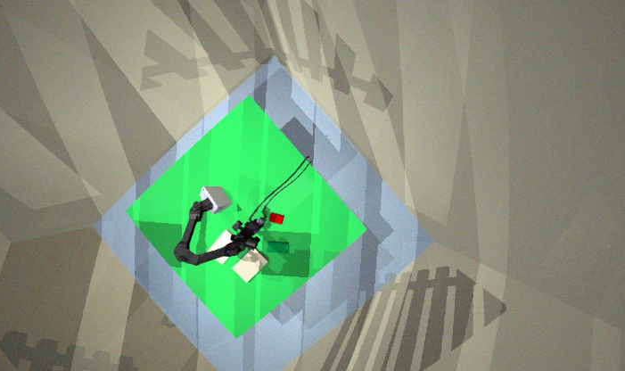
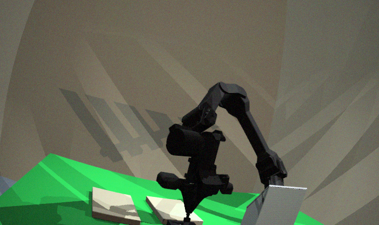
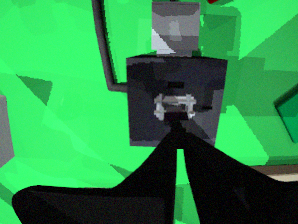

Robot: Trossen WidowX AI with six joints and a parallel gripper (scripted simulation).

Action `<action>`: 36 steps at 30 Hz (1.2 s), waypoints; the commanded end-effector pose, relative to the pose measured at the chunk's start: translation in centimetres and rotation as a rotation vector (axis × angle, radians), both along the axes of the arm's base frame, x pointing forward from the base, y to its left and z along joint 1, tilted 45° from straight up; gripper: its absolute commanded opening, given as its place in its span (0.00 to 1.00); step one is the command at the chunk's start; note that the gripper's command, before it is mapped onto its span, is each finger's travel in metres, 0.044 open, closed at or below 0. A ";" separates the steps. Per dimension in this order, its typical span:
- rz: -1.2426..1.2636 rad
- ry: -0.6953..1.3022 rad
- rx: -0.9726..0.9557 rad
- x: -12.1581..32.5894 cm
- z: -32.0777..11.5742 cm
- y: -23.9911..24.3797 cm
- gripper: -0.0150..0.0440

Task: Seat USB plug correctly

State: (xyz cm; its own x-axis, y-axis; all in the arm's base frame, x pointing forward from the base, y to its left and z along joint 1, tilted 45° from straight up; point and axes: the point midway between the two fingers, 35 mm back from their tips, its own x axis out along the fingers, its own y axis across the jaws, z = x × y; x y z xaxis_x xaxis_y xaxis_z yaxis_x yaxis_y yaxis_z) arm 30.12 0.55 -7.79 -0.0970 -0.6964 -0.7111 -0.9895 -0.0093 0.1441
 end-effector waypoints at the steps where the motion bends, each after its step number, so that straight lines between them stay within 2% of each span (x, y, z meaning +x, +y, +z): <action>1: -0.004 -0.001 0.005 0.0 0.2 0.3 0.25; 27: -0.003 -0.001 0.005 0.2 1.4 1.4 0.25; 36: -0.116 -0.113 -0.014 0.2 1.2 1.2 0.25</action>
State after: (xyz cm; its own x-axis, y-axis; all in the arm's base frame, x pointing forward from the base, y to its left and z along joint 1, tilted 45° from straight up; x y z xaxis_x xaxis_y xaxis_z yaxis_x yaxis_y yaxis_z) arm 30.34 1.81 -6.52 -0.0955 -0.6953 -0.7123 -0.9954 0.0596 0.0753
